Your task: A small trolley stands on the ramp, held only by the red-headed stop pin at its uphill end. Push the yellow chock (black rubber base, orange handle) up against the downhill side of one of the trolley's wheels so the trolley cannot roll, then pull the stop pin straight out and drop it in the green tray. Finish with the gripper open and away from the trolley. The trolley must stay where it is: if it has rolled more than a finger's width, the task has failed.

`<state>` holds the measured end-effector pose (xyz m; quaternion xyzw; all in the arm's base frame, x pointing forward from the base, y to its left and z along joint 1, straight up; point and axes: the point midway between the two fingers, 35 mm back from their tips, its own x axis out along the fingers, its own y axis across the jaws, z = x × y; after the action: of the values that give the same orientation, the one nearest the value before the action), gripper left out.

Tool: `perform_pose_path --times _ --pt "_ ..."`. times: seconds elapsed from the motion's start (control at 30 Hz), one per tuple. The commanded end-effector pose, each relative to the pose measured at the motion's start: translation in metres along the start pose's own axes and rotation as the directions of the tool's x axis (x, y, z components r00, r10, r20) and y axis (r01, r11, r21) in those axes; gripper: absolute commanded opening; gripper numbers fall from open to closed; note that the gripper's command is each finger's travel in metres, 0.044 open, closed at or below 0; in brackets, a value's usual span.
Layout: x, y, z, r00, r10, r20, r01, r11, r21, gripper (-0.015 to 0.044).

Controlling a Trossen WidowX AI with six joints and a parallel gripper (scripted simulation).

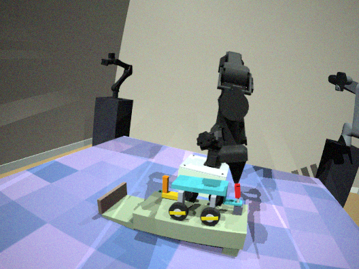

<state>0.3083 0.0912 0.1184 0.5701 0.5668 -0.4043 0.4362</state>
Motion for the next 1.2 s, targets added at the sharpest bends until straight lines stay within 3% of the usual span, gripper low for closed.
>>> perform_pose_path --times 0.0,1.17 --pt "0.007 -0.001 -0.001 1.000 -0.005 -0.005 0.005 1.000 0.005 0.0190" --pt "0.052 -0.002 -0.001 1.000 -0.006 -0.007 0.006 1.000 0.005 0.0190"
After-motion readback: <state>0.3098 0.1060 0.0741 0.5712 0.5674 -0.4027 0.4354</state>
